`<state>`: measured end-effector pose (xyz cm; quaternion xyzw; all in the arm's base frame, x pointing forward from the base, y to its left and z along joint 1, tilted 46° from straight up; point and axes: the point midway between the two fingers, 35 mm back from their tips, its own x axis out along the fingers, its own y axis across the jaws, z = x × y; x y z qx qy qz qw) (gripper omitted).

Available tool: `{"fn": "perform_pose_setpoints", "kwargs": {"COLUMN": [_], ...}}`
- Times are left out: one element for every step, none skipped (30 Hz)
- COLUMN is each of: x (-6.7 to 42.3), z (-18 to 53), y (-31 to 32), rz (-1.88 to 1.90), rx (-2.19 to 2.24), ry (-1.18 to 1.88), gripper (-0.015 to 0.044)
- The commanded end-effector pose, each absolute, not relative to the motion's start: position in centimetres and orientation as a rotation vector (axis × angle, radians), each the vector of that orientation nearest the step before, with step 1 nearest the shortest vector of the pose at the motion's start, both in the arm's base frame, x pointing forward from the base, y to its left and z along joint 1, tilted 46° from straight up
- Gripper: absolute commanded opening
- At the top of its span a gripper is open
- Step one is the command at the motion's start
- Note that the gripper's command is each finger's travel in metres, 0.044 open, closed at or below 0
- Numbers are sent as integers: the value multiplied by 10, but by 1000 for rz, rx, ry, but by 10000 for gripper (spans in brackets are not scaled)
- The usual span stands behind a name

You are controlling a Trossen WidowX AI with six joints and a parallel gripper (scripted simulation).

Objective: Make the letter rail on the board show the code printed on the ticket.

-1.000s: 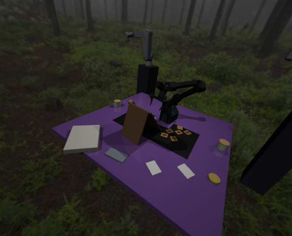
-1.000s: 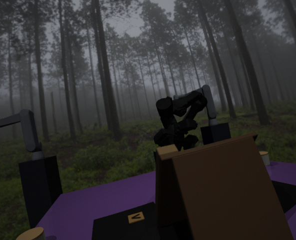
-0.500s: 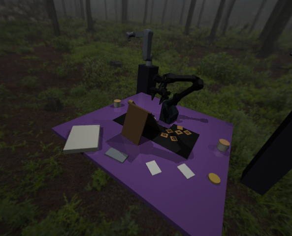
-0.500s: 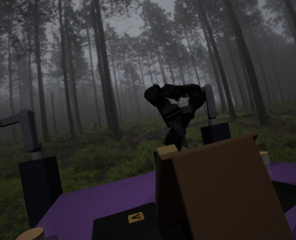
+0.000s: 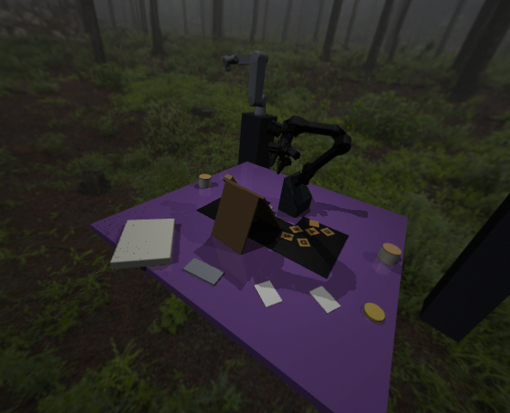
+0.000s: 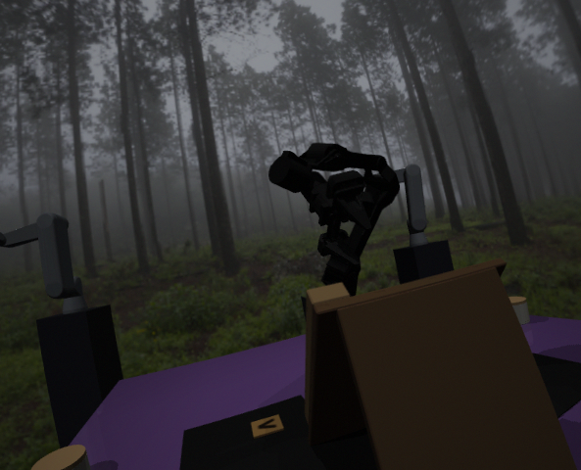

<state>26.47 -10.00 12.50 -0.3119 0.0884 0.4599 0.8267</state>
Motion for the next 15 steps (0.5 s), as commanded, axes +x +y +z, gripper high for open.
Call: {"fn": "perform_pose_setpoints", "kwargs": {"x": [266, 266, 266, 266, 266, 265, 263, 260, 257, 255, 255, 255, 255, 255, 255], "z": [126, 126, 126, 126, 126, 127, 132, 139, 146, 151, 152, 152, 152, 152, 152], "y": [-101, -101, -101, -101, -101, -100, -98, -94, -90, -88, -87, -87, -87, -87, -87], "rz": [975, 975, 975, 975, 975, 975, 975, 976, 976, 976, 976, 976, 976, 976, 976], "rx": [-664, -664, -664, -664, -664, -664, -663, -663, -662, -662, -662, -662, -662, -662, -662], "ry": [179, 179, 179, 179, 179, 179, 179, 180, 180, 180, 180, 180, 180, 180, 180], "gripper": [440, 440, 440, 440, 440, 440, 440, 440, 440, 440, 440, 440, 440, 440, 440]}}
